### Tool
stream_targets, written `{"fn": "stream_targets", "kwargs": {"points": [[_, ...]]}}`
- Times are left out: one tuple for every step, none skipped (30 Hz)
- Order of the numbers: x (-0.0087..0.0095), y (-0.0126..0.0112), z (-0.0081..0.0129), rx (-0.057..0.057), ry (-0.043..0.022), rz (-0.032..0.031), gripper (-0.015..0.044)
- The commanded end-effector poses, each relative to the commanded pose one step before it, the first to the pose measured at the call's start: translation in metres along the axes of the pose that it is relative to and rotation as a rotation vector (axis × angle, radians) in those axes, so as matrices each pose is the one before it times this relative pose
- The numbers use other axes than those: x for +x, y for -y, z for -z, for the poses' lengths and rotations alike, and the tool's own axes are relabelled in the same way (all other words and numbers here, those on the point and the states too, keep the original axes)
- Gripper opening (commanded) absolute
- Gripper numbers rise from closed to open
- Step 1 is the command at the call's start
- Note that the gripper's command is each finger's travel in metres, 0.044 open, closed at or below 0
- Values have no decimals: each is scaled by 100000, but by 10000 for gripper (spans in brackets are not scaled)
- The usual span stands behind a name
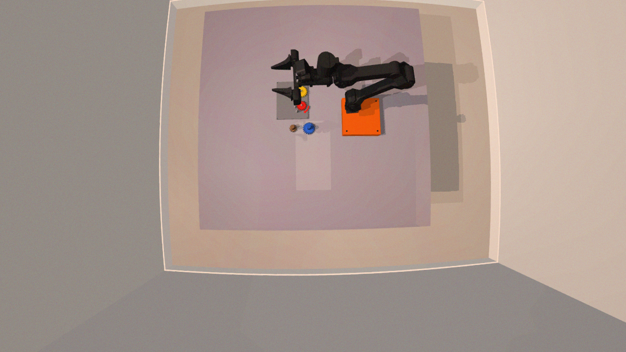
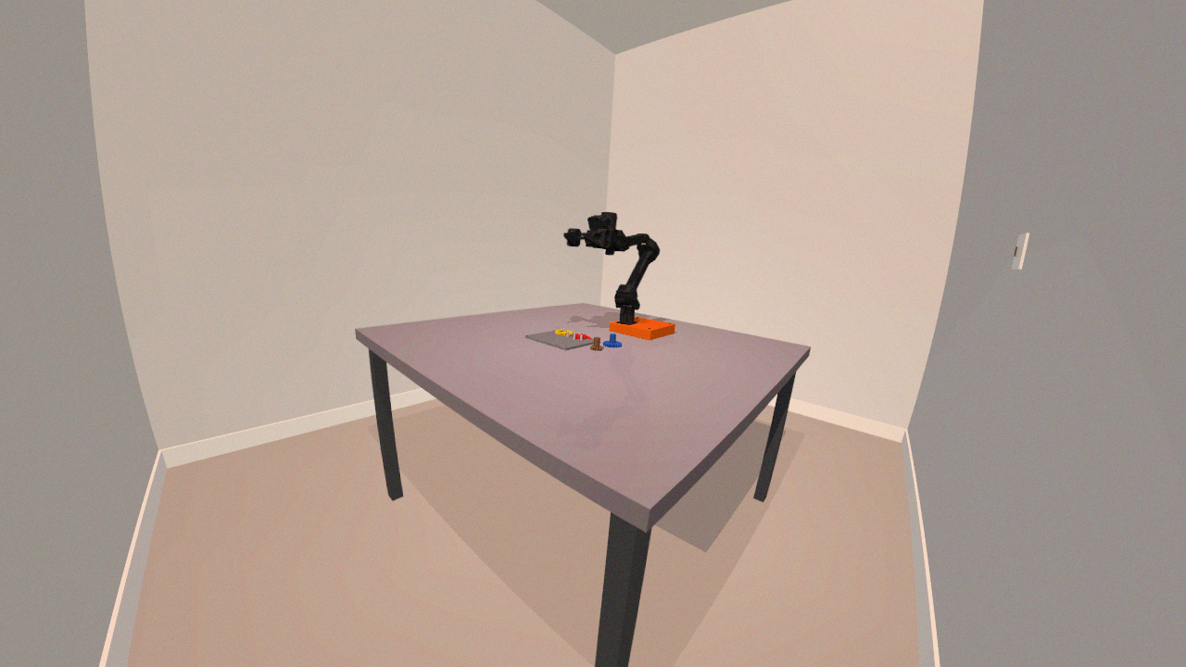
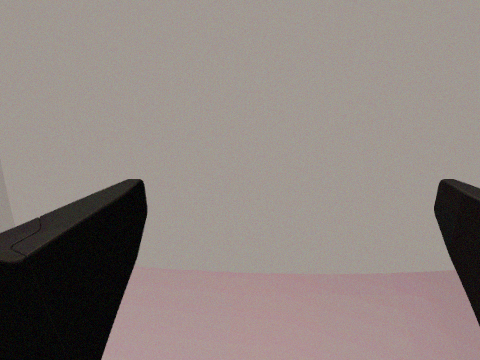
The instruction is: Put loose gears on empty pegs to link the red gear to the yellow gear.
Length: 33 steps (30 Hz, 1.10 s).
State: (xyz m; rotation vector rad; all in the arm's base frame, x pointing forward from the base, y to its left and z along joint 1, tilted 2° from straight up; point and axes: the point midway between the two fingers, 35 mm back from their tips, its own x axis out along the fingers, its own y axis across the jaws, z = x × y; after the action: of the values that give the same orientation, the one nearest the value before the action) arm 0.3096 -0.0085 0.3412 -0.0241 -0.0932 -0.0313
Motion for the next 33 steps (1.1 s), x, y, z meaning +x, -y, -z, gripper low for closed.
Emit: {"fn": "stream_targets", "kwargs": {"points": [[159, -65, 215, 360, -1244, -207, 426], [468, -195, 648, 1065, -3738, -597, 440], [766, -323, 1077, 1722, -6245, -910, 440], [937, -387, 1317, 2034, -7733, -971, 440], [939, -371, 1296, 1936, -7764, -796, 440], [939, -354, 1274, 1836, -7781, -611, 440], [938, -337, 1250, 1737, -7793, -419, 440], [936, -320, 1225, 1641, -7799, -220, 440], [940, -340, 1351, 1625, -8340, -69, 440], [941, -320, 1330, 1527, -8399, 180, 440], [934, -299, 1297, 1421, -8384, 438, 440], [924, -277, 1263, 1321, -8361, 703, 440], [913, -256, 1228, 1227, -8327, 975, 440], [900, -235, 1192, 1139, -8284, 1252, 440], [884, -215, 1155, 1059, -8231, 1533, 440], [866, -195, 1117, 987, -8167, 1818, 440], [846, -176, 1076, 922, -8083, 2103, 440], [825, -159, 1039, 868, -8010, 2395, 440], [800, -142, 999, 821, -7915, 2685, 440], [773, -127, 958, 783, -7802, 2971, 440], [612, -93, 745, 617, -6262, 2628, 440], [362, -53, 430, 364, -3718, 1667, 440], [121, -18, 140, 121, -1233, 571, 440], [0, 0, 0, 0, 0, 0, 440], [-3, -396, -81, 1, 6, -40, 440], [-1, -236, -45, 1, 3, -24, 440], [0, 0, 0, 0, 0, 0, 440], [0, 0, 0, 0, 0, 0, 440], [0, 0, 0, 0, 0, 0, 440], [0, 0, 0, 0, 0, 0, 440], [-2, 86, 23, 0, -2, 9, 440], [121, -1, -2, 0, 0, 0, 440], [362, -2, -4, 0, 0, 1, 440]]}}
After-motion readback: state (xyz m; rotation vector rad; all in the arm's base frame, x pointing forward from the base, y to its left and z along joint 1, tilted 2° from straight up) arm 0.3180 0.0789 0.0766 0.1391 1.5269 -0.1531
